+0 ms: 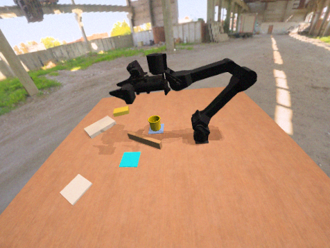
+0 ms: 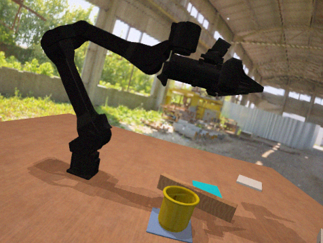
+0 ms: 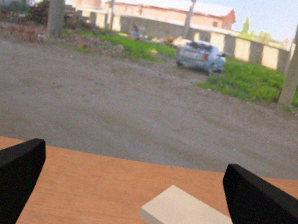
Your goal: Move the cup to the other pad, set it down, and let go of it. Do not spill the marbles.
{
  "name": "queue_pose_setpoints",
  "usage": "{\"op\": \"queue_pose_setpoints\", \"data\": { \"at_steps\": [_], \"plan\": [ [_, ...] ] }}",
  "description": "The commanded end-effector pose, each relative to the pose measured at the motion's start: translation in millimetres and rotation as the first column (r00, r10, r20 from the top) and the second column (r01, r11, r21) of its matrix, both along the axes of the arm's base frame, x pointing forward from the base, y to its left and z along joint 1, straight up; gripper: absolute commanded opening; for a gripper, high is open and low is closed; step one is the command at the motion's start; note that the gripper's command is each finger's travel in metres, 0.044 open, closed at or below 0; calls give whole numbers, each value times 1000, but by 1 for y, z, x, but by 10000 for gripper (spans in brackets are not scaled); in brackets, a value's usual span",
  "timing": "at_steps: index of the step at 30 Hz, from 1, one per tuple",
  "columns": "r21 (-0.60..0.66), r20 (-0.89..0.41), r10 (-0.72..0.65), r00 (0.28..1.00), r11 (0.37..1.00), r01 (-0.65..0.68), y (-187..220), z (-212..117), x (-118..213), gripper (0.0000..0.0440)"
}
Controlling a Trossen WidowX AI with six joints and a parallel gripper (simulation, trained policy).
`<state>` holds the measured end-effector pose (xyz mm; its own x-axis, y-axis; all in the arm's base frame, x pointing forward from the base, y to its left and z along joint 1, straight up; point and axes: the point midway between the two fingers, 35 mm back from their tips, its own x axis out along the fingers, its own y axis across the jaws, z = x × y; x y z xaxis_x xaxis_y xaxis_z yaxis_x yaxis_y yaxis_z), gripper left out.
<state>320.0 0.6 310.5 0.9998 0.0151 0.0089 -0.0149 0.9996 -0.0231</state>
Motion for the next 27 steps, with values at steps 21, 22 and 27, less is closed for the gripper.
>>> {"op": "queue_pose_setpoints", "data": {
  "at_steps": [21,22,27],
  "plan": [
    [153,-260,7,966,988,34,11,-21,-4,91],
    [160,-274,10,962,986,35,12,-21,-4,91],
    [195,-347,24,937,980,47,17,-25,-5,99]
  ]
}}
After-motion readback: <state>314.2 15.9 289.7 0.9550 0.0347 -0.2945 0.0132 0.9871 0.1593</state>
